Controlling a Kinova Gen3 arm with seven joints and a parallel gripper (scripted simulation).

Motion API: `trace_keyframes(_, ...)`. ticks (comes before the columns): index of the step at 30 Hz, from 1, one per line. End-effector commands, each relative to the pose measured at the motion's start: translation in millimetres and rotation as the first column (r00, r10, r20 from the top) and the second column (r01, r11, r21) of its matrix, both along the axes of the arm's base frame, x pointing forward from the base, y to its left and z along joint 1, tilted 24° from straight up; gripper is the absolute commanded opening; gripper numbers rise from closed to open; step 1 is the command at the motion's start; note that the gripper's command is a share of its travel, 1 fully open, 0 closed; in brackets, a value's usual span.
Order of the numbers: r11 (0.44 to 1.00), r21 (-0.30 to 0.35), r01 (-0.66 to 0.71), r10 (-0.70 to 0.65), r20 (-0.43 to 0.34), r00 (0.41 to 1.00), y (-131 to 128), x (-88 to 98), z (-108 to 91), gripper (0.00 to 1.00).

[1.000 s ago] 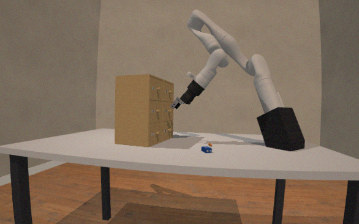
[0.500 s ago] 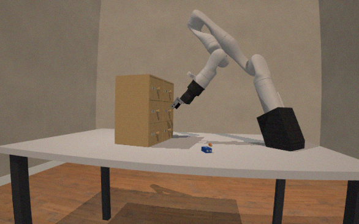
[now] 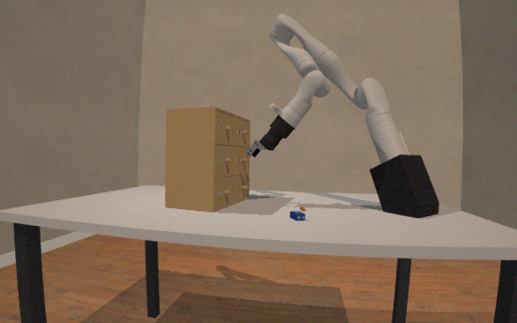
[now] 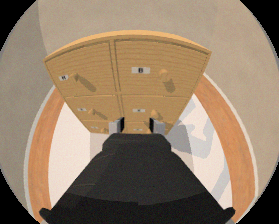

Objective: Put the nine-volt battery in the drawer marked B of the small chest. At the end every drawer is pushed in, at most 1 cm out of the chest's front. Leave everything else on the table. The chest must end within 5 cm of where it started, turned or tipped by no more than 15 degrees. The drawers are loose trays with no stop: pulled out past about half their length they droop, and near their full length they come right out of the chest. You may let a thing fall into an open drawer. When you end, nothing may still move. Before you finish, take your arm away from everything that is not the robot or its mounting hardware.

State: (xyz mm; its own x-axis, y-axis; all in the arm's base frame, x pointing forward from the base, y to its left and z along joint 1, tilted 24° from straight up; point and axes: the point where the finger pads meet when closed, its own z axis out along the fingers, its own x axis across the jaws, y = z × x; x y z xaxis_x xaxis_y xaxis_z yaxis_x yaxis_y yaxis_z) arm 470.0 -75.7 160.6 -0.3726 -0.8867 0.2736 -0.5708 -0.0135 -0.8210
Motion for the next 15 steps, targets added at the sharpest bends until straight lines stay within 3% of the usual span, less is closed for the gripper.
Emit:
trace_keyframes(1, 1.000, 0.001, 0.000, 0.000, 0.002, 1.000, 0.4, 0.3, 1.2, 1.00)
trace_keyframes(15, 1.000, 0.005, 0.005, -0.005, -0.012, 1.000, 1.2, -1.5, 2.7, 1.00)
